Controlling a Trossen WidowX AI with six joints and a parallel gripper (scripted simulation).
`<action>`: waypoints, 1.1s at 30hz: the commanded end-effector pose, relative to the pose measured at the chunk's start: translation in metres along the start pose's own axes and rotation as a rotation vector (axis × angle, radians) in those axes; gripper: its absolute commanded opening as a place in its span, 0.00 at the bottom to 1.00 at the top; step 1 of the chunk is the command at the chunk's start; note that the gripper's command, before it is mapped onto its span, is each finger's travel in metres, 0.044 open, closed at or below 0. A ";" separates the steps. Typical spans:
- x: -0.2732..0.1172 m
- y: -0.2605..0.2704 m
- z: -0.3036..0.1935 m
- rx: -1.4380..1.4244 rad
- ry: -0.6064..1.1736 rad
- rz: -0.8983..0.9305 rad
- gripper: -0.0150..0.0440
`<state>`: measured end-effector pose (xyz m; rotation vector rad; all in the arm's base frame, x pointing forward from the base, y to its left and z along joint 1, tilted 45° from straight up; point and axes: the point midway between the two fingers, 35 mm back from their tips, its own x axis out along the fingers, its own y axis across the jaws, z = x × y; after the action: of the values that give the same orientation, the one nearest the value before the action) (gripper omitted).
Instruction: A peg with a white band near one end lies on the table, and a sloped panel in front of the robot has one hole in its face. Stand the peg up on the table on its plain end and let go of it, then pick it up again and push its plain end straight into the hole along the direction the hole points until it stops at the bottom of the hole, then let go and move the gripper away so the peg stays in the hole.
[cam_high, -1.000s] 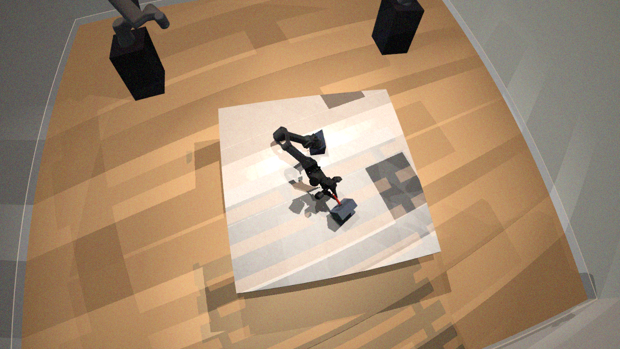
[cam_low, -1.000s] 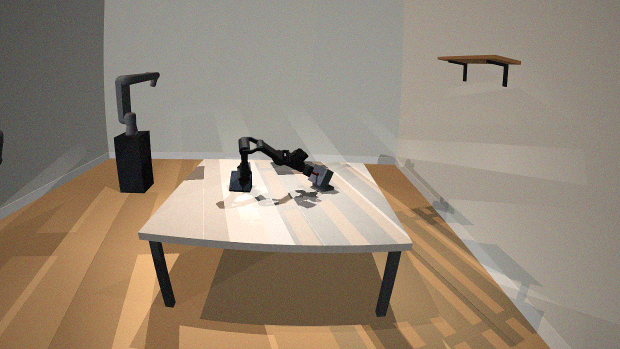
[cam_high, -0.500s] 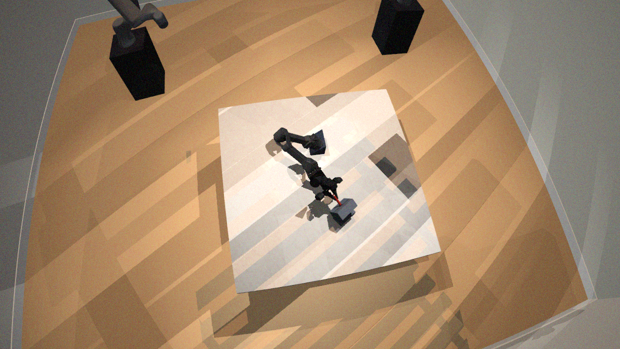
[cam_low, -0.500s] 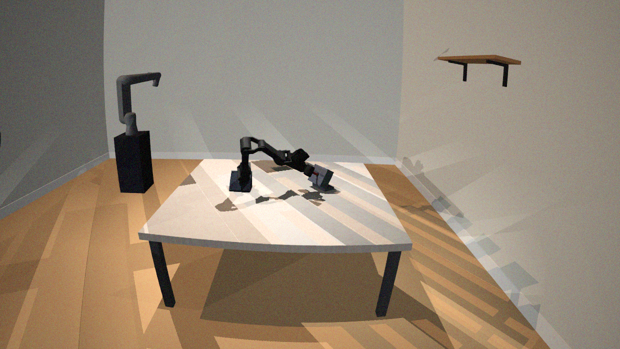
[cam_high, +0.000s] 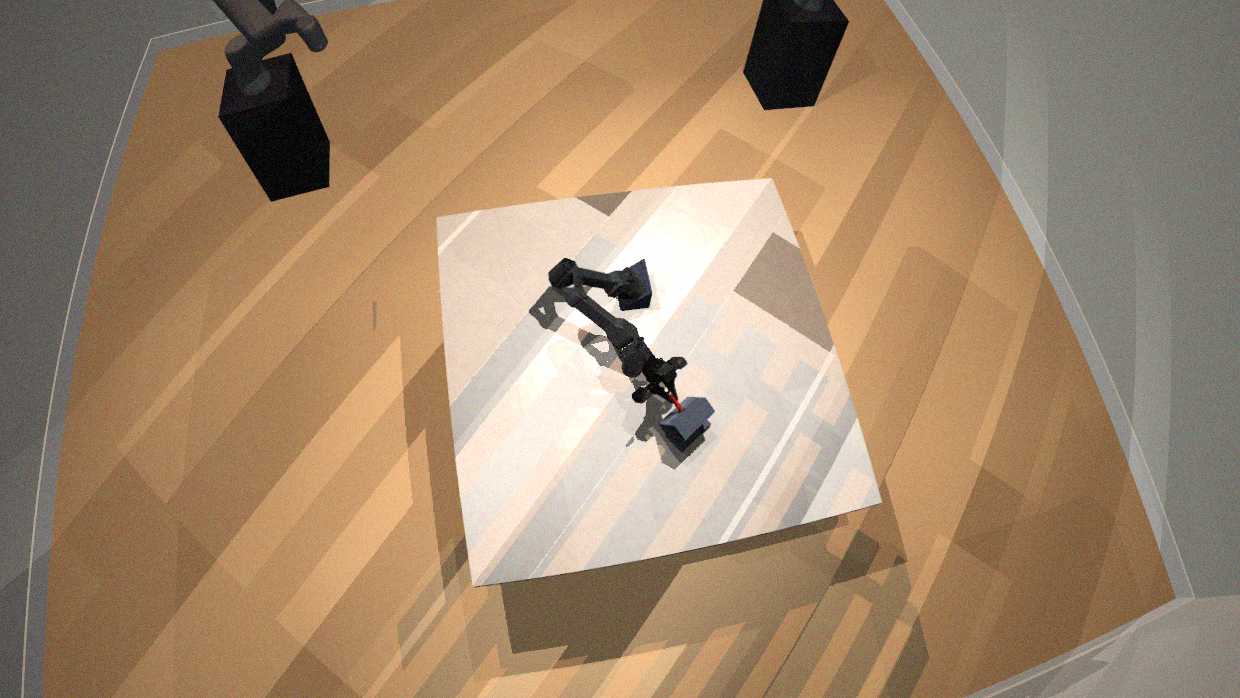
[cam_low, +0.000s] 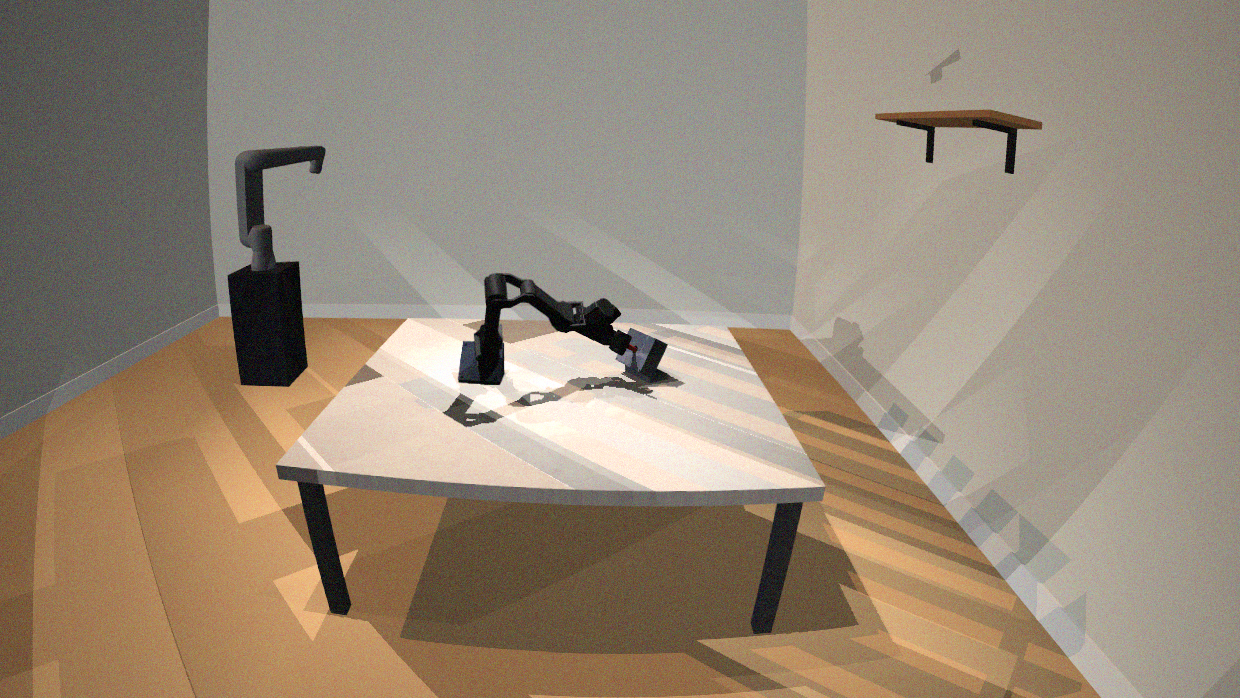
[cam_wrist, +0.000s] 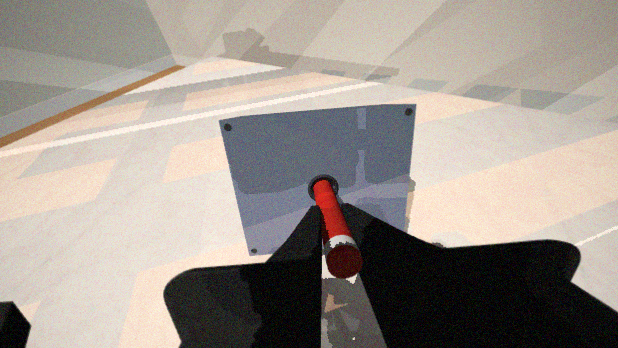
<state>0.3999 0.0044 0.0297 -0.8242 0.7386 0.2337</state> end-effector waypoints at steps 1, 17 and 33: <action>0.003 0.000 0.001 -0.002 -0.003 0.000 0.25; 0.013 0.000 0.001 -0.002 -0.003 -0.001 0.25; 0.019 0.000 0.002 -0.002 -0.004 -0.001 0.25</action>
<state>0.4134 0.0033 0.0181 -0.8242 0.7399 0.2303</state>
